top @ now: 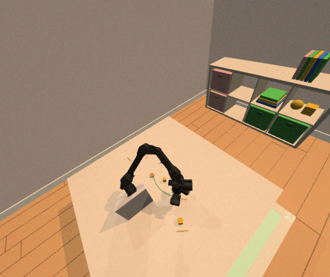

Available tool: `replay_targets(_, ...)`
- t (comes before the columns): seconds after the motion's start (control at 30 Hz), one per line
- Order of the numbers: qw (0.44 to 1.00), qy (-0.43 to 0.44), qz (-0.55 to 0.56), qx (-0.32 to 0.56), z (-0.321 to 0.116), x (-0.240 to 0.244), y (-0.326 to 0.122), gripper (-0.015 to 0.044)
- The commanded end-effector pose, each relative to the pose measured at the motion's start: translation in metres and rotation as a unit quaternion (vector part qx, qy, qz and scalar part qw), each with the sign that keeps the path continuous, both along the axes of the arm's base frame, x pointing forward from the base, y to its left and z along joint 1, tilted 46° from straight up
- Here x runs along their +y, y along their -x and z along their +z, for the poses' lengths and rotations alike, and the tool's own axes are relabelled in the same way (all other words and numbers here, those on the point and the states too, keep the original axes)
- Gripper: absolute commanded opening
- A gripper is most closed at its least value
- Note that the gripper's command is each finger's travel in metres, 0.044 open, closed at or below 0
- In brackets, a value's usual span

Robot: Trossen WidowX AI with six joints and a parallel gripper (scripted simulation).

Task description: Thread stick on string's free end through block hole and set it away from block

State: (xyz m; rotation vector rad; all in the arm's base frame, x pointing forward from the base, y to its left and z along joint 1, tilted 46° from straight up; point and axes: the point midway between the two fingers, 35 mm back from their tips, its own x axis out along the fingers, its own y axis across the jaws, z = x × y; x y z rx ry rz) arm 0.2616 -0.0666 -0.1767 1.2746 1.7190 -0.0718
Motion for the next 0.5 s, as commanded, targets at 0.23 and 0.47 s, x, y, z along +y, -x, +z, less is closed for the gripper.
replay_targets(0.23,1.000,-0.004,0.001,0.006,-0.014,0.016,0.002,0.0120)
replay_targets(0.47,1.000,-0.004,0.001,0.006,-0.022,0.025,0.002,0.0120)
